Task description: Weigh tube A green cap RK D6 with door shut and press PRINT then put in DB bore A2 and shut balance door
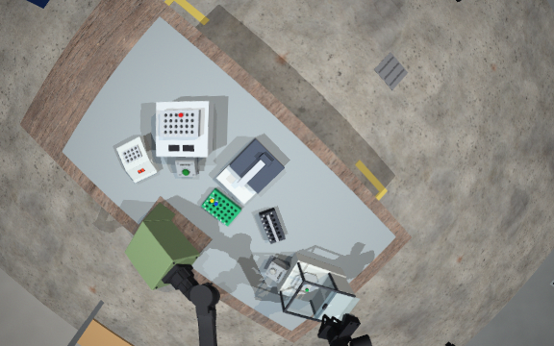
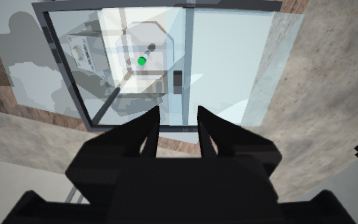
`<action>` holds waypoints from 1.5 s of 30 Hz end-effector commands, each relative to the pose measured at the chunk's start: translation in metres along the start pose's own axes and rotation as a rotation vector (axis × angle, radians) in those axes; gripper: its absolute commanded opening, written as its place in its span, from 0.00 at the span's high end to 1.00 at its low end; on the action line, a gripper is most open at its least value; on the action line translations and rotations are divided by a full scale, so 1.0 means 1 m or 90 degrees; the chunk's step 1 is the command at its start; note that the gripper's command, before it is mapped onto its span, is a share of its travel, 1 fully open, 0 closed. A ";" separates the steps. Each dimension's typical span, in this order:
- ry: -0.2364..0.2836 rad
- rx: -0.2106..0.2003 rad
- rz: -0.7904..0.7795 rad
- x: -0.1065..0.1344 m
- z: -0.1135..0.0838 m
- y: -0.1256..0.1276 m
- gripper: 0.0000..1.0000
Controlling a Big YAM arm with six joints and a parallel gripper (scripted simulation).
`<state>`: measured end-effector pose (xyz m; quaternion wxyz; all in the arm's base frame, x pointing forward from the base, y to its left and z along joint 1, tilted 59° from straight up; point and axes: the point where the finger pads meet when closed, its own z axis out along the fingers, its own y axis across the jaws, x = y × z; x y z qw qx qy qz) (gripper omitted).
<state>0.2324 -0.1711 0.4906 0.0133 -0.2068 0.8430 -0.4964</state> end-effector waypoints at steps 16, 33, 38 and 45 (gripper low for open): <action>-0.005 0.006 0.012 0.001 -0.005 -0.006 0.64; -0.006 0.003 0.111 0.004 -0.006 0.017 0.64; -0.007 0.003 0.198 -0.003 -0.007 0.008 0.64; -0.010 0.004 0.351 -0.002 -0.009 0.013 0.64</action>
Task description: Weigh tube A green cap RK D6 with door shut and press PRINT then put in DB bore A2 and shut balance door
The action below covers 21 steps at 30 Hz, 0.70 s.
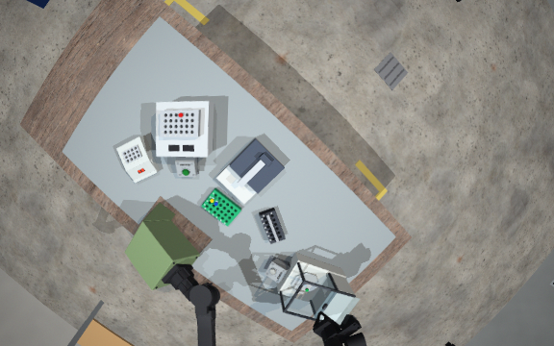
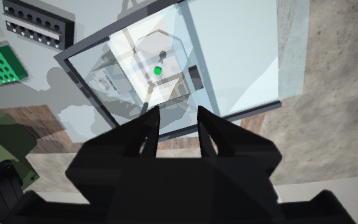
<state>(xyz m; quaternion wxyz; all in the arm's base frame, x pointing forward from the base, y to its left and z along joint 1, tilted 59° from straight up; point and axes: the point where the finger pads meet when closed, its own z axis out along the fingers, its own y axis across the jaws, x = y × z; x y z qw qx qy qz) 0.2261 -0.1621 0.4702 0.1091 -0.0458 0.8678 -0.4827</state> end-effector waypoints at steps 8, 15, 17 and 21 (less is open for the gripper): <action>-0.008 0.005 0.224 -0.002 -0.010 -0.002 0.64; -0.008 0.004 0.373 0.000 -0.010 0.005 0.64; -0.008 0.004 0.403 0.000 -0.010 0.005 0.64; -0.002 0.003 0.479 0.003 -0.006 0.018 0.64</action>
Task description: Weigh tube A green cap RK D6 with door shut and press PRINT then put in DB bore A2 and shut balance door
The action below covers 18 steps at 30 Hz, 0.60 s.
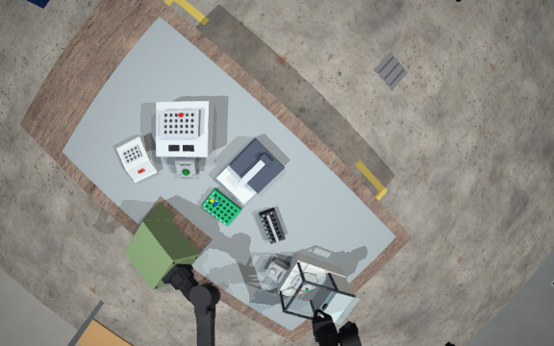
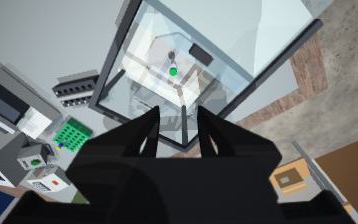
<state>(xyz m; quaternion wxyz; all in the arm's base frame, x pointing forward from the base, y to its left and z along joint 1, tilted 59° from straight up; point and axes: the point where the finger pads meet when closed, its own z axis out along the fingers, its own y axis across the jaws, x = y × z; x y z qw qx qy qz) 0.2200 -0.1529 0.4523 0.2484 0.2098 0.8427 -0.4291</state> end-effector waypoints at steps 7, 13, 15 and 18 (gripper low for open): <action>0.004 0.005 0.200 0.005 -0.005 0.008 0.64; 0.008 0.008 0.318 0.014 -0.001 0.016 0.64; -0.004 0.000 0.382 0.005 -0.010 0.006 0.64; -0.004 0.000 0.392 0.005 -0.010 0.006 0.64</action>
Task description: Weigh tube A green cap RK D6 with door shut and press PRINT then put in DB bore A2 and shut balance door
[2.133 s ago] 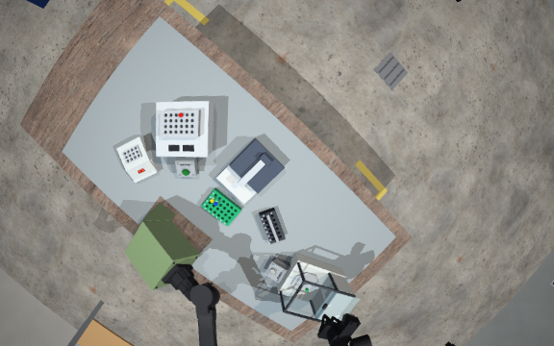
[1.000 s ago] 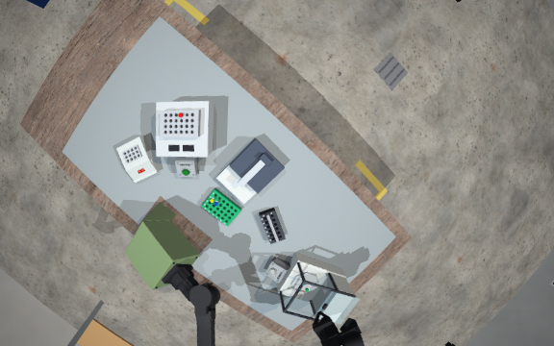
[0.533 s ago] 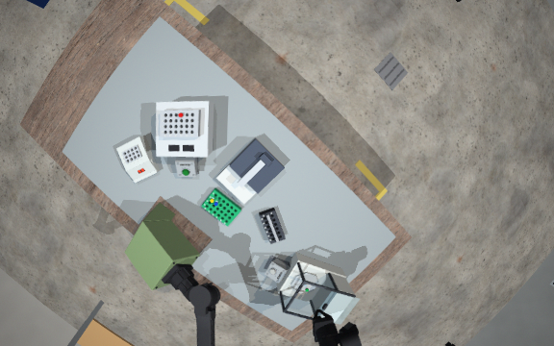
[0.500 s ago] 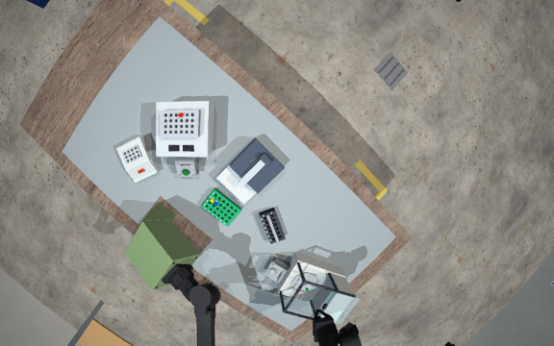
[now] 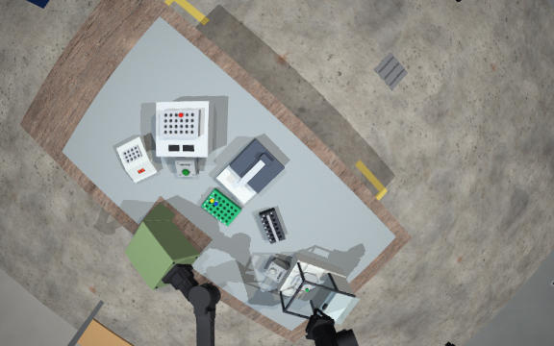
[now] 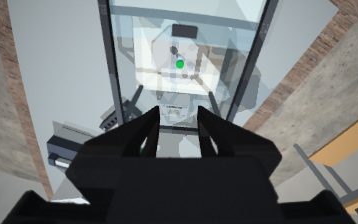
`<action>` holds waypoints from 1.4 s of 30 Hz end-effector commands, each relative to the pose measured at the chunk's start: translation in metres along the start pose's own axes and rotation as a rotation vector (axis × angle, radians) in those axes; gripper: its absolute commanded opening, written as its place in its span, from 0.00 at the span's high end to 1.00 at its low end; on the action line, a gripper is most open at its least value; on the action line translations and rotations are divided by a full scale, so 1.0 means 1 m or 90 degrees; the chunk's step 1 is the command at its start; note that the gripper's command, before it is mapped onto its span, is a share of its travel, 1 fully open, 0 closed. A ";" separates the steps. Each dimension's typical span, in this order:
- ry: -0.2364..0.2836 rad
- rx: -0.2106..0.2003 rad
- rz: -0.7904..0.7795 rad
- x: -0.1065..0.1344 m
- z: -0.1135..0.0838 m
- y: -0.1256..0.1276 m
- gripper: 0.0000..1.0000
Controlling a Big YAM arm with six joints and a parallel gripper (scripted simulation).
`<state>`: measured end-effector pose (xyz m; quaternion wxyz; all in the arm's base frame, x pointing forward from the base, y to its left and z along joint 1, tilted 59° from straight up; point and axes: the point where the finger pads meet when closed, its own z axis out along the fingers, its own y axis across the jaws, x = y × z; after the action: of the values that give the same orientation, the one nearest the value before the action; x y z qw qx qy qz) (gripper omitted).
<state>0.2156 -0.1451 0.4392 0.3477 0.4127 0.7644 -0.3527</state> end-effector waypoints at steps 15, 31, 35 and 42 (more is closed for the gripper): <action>-0.002 0.005 0.071 -0.004 -0.005 -0.003 0.64; -0.002 0.005 0.071 -0.004 -0.005 -0.003 0.64; -0.002 0.005 0.071 -0.004 -0.005 -0.003 0.64; 0.000 0.008 0.064 -0.002 0.000 0.003 0.64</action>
<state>0.2126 -0.1451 0.4383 0.3603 0.4533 0.7410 -0.3400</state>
